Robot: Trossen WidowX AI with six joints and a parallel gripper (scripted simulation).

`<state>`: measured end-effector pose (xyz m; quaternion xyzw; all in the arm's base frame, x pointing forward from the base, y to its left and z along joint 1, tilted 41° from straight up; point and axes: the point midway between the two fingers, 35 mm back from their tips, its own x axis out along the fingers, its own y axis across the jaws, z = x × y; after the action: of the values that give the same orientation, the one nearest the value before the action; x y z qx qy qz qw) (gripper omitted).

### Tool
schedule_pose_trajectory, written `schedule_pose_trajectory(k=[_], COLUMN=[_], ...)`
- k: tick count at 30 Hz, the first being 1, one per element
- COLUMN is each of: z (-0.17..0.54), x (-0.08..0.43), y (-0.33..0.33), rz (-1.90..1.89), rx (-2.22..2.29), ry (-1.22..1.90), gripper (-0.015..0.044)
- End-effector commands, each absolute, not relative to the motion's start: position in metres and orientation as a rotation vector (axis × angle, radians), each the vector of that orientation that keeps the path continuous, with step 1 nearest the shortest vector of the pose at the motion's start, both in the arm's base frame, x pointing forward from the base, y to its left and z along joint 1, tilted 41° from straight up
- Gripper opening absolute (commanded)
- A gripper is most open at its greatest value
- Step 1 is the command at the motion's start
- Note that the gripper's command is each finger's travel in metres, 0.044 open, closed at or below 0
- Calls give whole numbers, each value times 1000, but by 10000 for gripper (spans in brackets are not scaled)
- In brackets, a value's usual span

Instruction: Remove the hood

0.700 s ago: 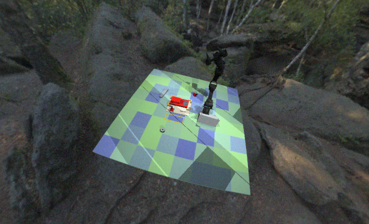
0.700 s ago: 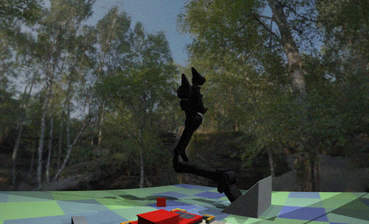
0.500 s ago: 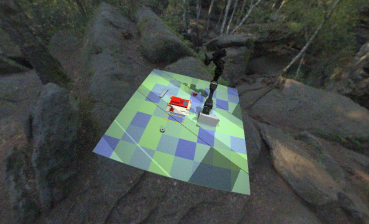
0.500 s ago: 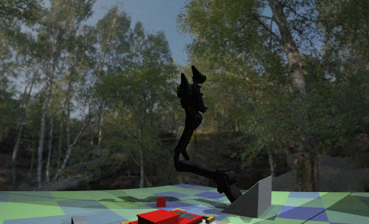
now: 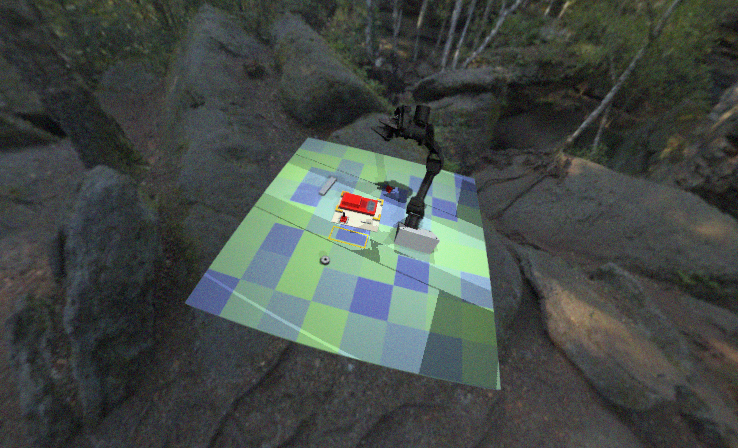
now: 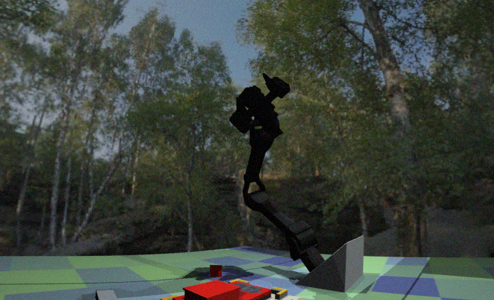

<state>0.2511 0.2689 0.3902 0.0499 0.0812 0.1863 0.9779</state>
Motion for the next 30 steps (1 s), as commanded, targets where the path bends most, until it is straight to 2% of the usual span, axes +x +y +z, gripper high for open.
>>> schedule_pose_trajectory(k=[1, 7, 14, 24, 30], z=[354, 280, 204, 132, 129], x=[283, 334, 366, 351, 348], y=[258, 213, 133, 18, 11], rz=[273, 54, -208, -500, -515], rx=[-26, -228, -384, -592, -604], ry=[276, 542, 891, 1459, 1499], gripper=[440, 440, 440, 440, 440])
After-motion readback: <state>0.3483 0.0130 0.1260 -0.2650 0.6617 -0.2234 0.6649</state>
